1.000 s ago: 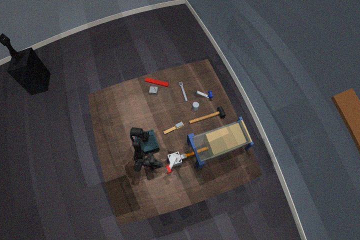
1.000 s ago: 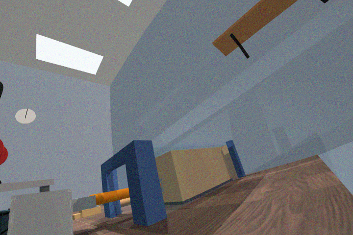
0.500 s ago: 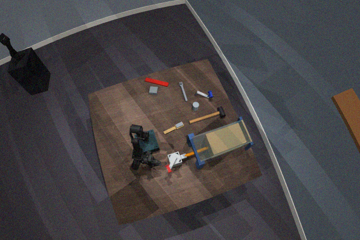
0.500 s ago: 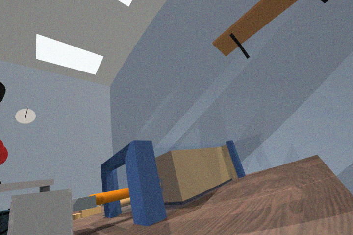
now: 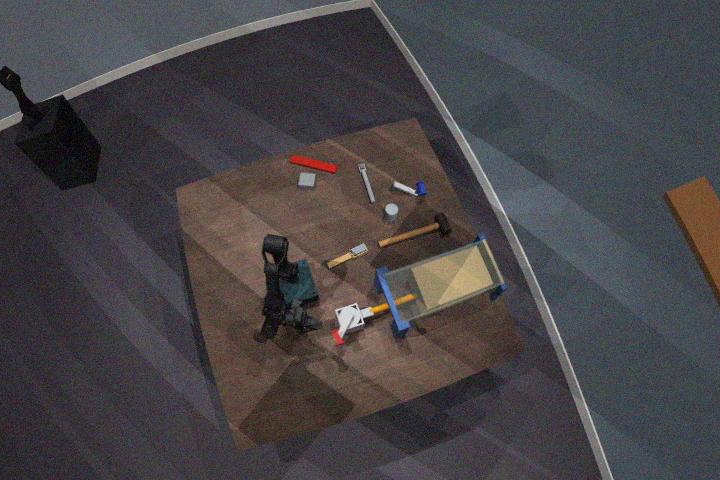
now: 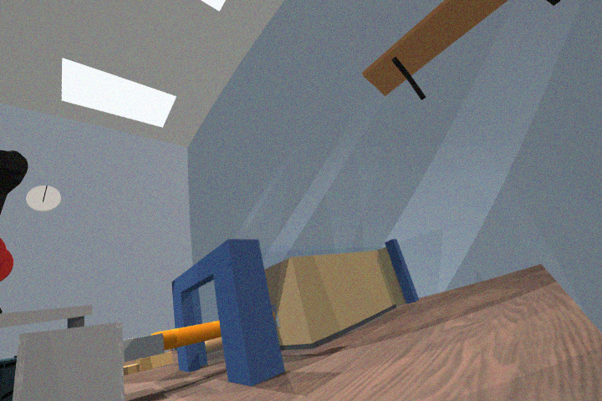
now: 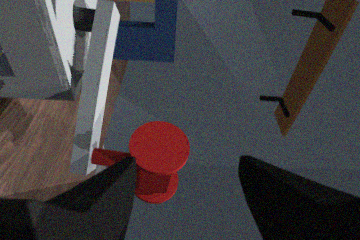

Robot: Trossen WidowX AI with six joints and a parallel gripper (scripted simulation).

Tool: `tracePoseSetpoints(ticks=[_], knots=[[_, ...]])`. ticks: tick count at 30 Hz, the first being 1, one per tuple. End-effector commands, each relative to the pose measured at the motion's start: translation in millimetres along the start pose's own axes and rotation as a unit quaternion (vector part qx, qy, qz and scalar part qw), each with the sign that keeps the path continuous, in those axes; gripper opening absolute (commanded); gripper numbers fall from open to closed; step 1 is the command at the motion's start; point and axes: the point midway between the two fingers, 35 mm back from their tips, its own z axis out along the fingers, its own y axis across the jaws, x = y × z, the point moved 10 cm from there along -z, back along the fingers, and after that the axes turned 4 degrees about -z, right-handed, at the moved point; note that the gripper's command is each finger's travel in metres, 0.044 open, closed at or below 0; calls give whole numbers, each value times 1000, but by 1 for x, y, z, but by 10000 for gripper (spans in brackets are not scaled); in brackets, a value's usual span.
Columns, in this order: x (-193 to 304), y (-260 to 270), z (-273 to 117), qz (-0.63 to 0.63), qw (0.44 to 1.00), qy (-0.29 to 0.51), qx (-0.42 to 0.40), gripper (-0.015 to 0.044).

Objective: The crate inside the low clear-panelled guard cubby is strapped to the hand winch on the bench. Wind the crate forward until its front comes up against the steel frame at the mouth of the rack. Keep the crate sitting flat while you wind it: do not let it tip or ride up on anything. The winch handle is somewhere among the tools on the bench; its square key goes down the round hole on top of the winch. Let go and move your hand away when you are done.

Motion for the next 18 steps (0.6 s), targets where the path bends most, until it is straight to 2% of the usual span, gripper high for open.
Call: tracePoseSetpoints(ticks=[1, 5, 18], knots=[[6, -39, -1, -6, 1000, 0, 0, 240], [4, -66, -1, -5, 1000, 0, 0, 240], [4, -66, -1, -5, 1000, 0, 0, 240]])
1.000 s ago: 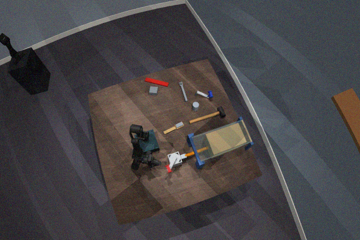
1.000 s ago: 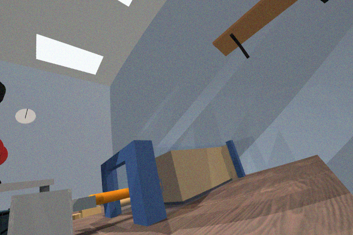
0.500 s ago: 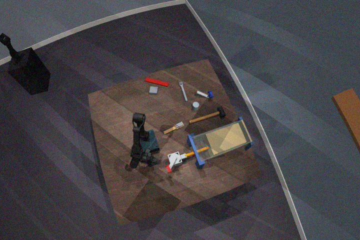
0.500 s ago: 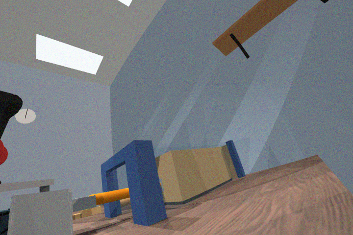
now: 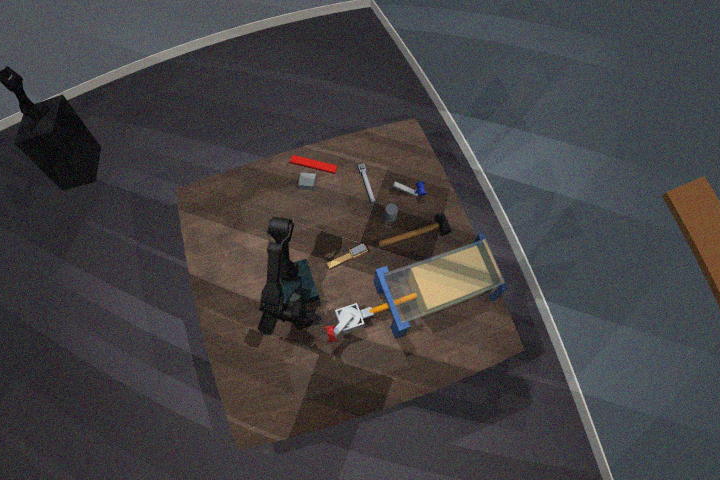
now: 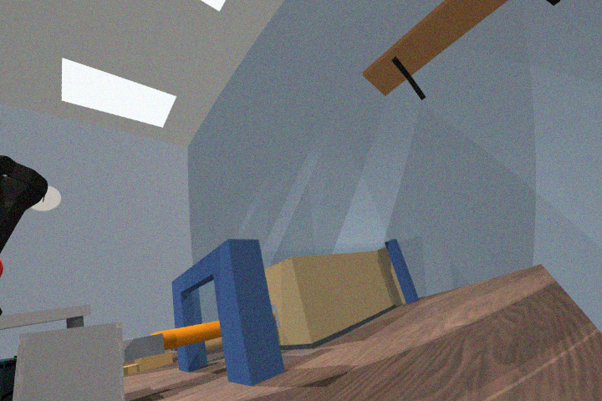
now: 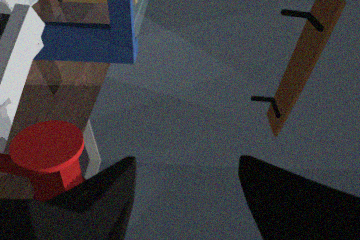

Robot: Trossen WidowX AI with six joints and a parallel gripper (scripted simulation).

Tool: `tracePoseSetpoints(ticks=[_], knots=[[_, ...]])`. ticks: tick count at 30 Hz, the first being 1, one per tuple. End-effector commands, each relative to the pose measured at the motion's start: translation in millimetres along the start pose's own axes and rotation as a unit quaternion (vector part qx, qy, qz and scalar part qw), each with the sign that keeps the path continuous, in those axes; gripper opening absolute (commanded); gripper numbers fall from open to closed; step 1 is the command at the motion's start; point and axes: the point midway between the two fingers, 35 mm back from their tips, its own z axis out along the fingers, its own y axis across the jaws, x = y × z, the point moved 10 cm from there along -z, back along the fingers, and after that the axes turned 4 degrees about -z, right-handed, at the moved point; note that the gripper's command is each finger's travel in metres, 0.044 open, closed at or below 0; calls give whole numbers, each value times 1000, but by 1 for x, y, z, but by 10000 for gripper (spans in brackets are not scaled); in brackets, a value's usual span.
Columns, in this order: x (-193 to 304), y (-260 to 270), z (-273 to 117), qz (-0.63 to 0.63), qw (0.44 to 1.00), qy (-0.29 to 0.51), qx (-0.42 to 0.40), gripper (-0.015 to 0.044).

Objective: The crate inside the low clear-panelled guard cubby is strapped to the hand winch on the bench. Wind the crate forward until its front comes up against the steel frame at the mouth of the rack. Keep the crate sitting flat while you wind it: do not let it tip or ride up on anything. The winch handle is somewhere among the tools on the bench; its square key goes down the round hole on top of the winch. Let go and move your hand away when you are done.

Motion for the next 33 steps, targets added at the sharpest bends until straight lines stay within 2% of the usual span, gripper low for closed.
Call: tracePoseSetpoints(ticks=[1, 20, 21, 24, 28, 33], knots=[[2, -3, -1, -6, 1000, 0, 0, 240], [0, 0, 0, 0, 1000, 0, 0, 240], [1, -1, 1, 9, 1000, -1, -3, 266], [9, -5, 11, 134, 990, -6, -40, 345], [21, -14, 31, 338, 935, 4, -109, 440], [31, -27, 56, 556, 807, 52, -191, 440]])
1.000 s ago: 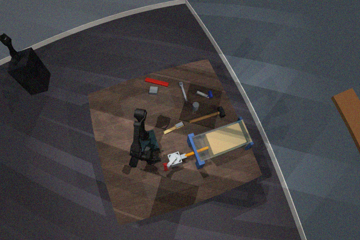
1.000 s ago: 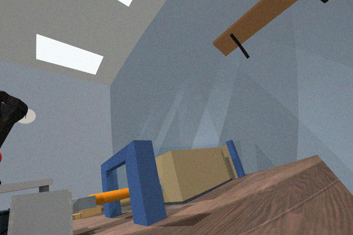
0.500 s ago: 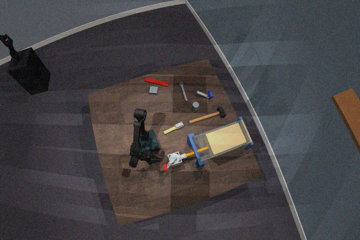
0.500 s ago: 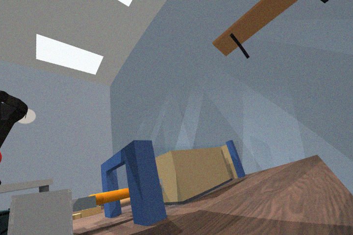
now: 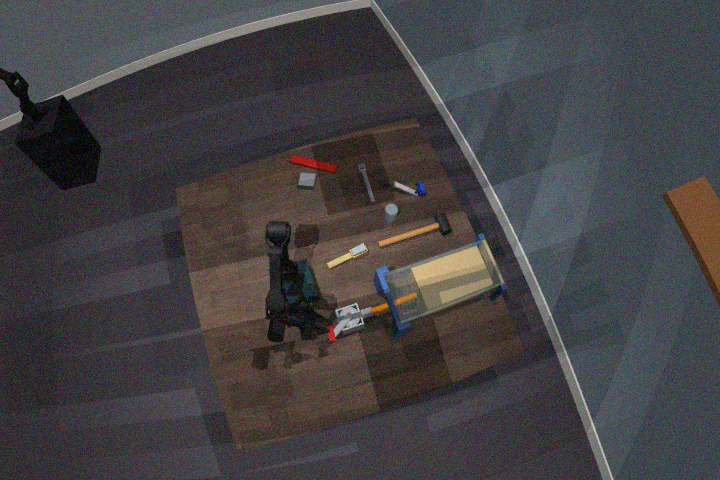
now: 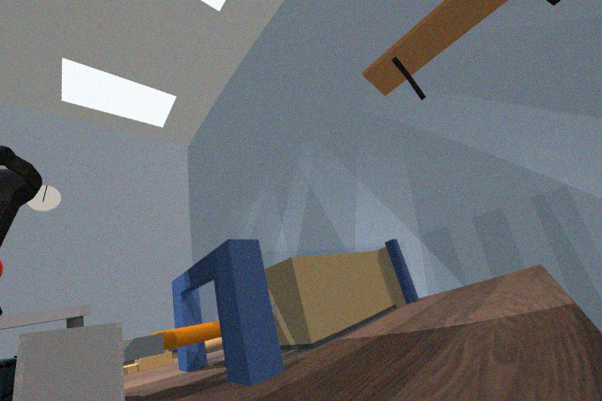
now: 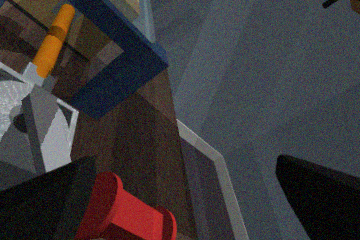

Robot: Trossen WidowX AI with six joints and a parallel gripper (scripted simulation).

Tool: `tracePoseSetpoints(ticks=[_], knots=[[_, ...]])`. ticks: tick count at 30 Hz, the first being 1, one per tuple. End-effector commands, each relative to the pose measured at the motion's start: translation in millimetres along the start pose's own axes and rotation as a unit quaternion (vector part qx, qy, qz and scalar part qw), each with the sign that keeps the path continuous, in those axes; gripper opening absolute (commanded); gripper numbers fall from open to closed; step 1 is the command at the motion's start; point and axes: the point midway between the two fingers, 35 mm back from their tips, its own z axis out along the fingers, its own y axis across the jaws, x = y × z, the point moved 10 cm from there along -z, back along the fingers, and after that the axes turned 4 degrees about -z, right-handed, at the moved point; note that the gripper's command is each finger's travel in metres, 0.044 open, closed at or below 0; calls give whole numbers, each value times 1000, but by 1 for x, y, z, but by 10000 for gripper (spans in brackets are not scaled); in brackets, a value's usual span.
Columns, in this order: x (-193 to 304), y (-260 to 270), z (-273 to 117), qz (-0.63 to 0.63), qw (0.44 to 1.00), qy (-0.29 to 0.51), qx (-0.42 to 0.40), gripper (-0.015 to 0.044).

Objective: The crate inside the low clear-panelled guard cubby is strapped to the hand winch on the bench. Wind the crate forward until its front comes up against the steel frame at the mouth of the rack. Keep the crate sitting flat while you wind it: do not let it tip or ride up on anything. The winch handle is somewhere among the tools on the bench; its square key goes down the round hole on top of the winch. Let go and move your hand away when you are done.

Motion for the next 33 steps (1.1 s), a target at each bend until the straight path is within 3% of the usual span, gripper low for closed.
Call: tracePoseSetpoints(ticks=[1, 7, 13, 22, 33], knots=[[-3, -29, 27, 297, 949, 65, -88, 440], [-13, -50, 53, 545, 809, 177, -132, 440], [-24, -63, 71, 660, 691, 266, -131, 440], [-44, -78, 94, 770, 498, 392, -73, 440], [-73, -93, 117, 817, 268, 504, 76, 440]])
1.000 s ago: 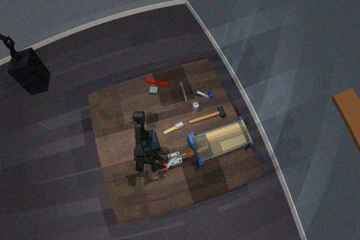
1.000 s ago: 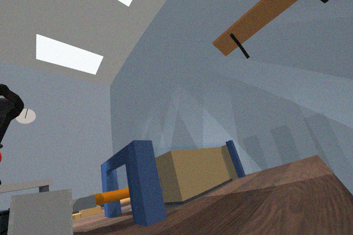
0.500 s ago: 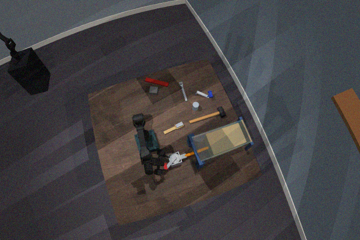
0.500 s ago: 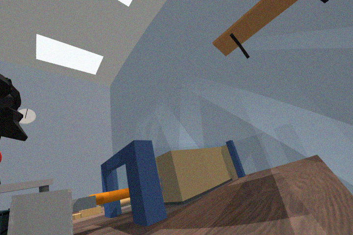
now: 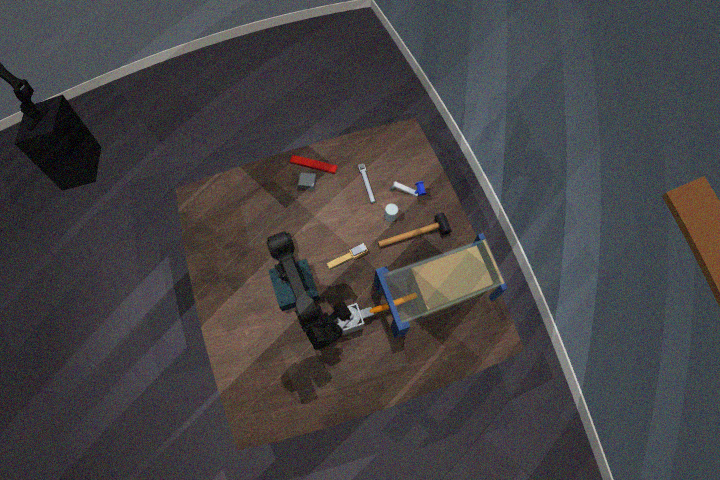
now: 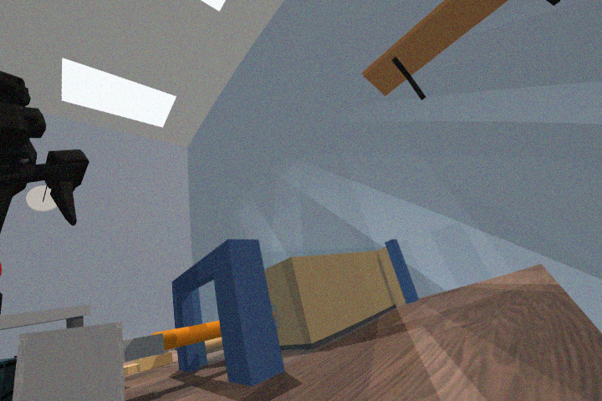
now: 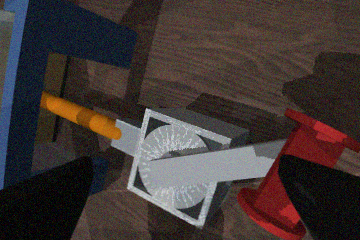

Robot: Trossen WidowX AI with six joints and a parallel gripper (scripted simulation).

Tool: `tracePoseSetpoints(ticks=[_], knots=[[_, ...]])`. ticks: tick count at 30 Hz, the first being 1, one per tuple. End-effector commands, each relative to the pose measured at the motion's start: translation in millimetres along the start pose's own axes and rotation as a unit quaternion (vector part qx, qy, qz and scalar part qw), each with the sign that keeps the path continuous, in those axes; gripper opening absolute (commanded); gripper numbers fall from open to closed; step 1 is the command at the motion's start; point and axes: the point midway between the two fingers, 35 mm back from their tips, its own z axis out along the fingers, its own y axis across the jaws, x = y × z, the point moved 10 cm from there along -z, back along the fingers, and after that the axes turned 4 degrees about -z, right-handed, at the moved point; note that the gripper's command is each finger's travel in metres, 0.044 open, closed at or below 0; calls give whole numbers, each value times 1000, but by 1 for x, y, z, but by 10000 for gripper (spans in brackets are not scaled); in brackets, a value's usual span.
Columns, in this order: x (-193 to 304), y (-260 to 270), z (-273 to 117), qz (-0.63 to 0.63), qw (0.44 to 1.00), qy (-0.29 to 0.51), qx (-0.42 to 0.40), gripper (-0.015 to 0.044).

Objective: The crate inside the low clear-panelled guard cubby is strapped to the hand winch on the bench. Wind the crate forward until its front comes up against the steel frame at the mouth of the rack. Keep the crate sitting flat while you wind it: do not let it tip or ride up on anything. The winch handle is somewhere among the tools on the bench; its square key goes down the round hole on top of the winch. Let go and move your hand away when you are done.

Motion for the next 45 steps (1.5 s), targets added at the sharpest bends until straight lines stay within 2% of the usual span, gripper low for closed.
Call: tracePoseSetpoints(ticks=[1, 13, 30, 34, 39, 45], knots=[[-19, 54, -4, 335, 928, 38, 159, 440], [-24, 91, -8, 560, 781, -42, 272, 440], [-24, 92, -8, 562, 779, -43, 273, 440], [-17, 91, -11, 613, 740, -61, 270, 440], [-17, 91, -11, 617, 736, -62, 269, 440], [-5, 67, 33, 617, 737, -62, 269, 440]])
